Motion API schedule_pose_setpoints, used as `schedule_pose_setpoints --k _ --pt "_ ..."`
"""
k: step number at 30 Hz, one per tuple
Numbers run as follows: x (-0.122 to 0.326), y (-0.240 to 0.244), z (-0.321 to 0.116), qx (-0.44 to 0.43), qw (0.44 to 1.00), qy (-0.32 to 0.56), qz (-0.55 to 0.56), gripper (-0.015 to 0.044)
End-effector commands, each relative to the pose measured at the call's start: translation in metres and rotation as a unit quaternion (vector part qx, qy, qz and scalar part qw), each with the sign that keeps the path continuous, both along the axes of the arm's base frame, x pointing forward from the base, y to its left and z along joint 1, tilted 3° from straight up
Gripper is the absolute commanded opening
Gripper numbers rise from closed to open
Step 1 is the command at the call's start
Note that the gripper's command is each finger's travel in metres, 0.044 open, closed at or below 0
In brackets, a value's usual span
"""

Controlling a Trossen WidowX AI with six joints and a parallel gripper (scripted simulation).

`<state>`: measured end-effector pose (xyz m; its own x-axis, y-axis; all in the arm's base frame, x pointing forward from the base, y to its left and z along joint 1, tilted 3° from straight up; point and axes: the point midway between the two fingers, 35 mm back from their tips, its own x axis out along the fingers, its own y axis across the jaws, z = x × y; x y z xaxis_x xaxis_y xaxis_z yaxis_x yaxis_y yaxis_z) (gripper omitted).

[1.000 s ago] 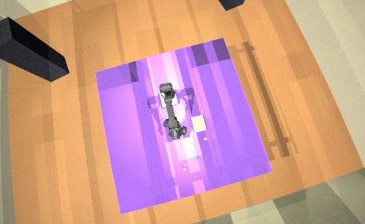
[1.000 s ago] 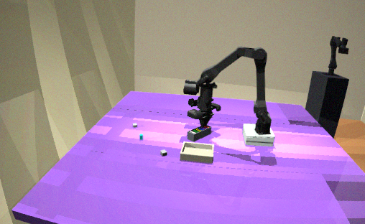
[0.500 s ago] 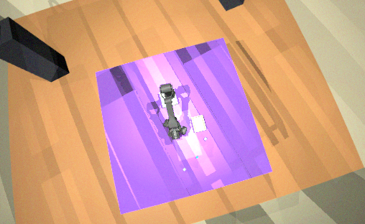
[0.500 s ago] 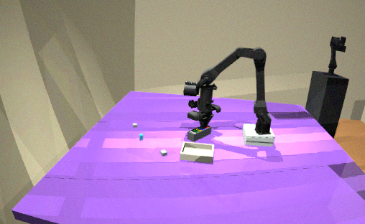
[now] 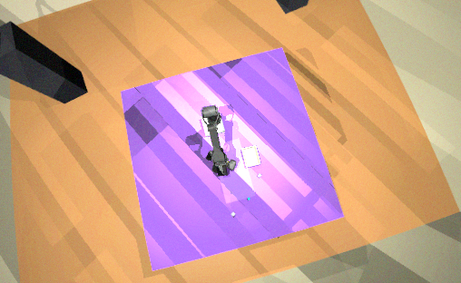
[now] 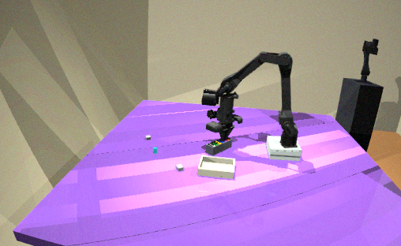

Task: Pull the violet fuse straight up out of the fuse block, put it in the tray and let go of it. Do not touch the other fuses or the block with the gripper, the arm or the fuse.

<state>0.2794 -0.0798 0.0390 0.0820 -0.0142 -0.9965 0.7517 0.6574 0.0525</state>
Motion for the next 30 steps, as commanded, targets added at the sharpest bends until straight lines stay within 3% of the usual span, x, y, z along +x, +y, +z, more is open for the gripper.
schedule_pose_setpoints --k 1,30 --pt "0.0 0.0 0.0 0.0 1.0 0.0 0.0 0.0" --pt "-0.001 0.0 0.014 0.001 1.0 0.0 -0.001 0.0"
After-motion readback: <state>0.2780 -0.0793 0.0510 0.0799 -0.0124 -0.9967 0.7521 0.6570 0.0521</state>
